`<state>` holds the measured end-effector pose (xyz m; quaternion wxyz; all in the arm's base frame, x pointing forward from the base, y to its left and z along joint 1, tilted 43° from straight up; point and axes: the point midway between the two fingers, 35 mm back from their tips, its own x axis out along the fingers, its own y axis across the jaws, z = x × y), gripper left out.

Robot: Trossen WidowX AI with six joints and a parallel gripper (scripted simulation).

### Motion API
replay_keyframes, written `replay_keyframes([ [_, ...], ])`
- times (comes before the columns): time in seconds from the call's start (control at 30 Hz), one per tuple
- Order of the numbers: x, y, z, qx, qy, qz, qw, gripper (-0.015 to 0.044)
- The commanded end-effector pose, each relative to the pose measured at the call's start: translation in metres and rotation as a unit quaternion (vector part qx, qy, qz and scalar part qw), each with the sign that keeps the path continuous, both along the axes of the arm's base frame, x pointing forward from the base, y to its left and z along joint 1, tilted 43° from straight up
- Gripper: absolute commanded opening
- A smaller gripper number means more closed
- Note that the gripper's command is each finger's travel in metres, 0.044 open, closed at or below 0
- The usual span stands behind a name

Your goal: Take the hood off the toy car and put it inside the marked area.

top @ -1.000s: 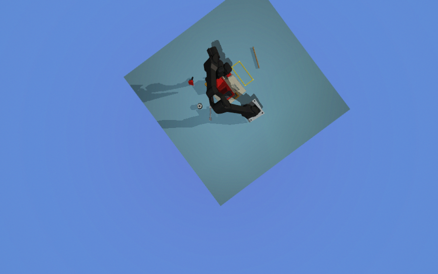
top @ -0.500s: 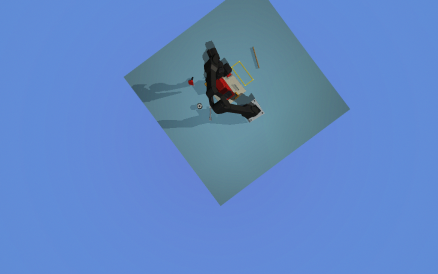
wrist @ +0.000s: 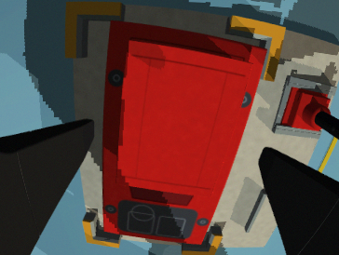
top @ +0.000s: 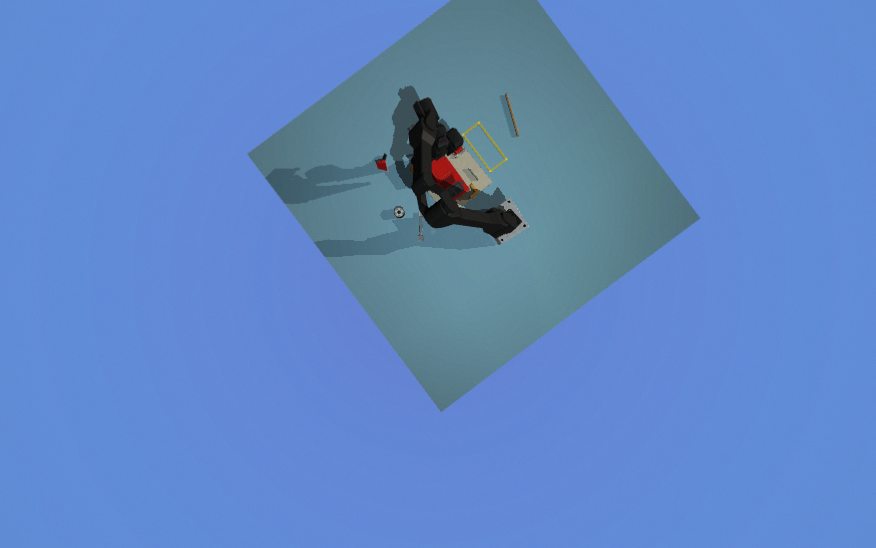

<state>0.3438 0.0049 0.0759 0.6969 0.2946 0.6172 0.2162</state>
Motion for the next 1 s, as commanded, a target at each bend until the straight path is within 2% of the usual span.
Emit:
replay_keyframes([
  [0.0,-0.002,0.003,-0.003,0.003,0.004,-0.002,1.0,0.044],
  [0.97,-0.001,0.014,-0.014,0.004,0.004,-0.001,1.0,0.044],
])
